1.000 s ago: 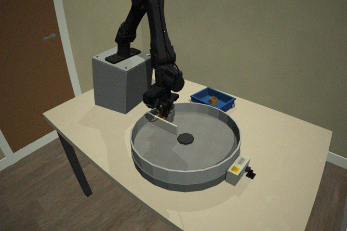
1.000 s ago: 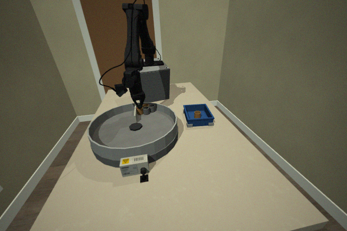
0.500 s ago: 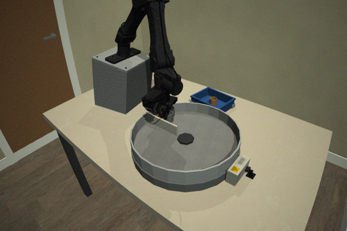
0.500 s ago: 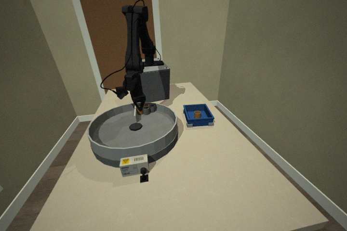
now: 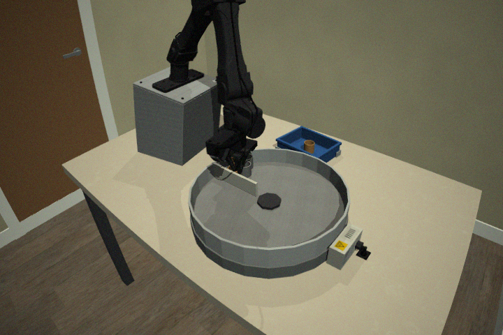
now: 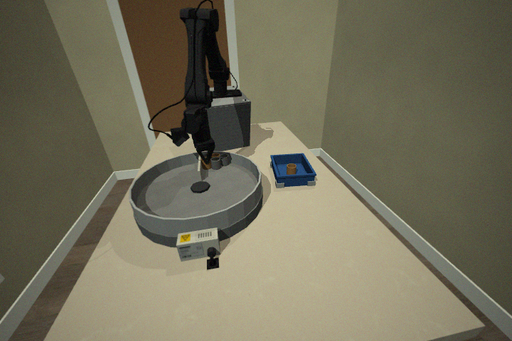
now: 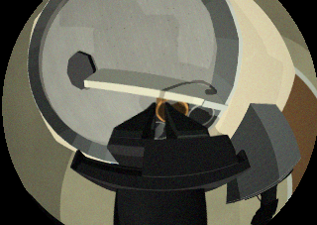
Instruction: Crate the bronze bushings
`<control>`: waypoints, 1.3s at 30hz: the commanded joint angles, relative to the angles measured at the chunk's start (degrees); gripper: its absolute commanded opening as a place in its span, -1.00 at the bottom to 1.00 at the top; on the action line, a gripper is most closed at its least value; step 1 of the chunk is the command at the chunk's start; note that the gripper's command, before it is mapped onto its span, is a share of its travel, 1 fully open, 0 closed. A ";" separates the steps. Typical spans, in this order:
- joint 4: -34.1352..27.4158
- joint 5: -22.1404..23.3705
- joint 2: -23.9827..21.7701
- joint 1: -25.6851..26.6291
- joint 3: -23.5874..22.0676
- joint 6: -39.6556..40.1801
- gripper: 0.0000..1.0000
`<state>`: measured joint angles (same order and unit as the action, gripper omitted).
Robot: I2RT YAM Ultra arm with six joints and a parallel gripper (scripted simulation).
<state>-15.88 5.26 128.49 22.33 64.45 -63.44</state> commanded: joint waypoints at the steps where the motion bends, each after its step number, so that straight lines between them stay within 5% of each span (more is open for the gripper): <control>1: -0.18 -0.72 -1.39 0.45 -1.08 0.03 -0.74; 22: -0.18 -0.72 -1.39 0.45 -1.08 0.03 -0.74; 23: -0.18 -0.72 -1.39 0.45 -1.08 0.03 -1.00; 39: -0.78 -0.71 -0.80 0.44 -1.05 0.03 -1.00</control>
<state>-14.98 5.67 128.38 22.31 64.47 -63.44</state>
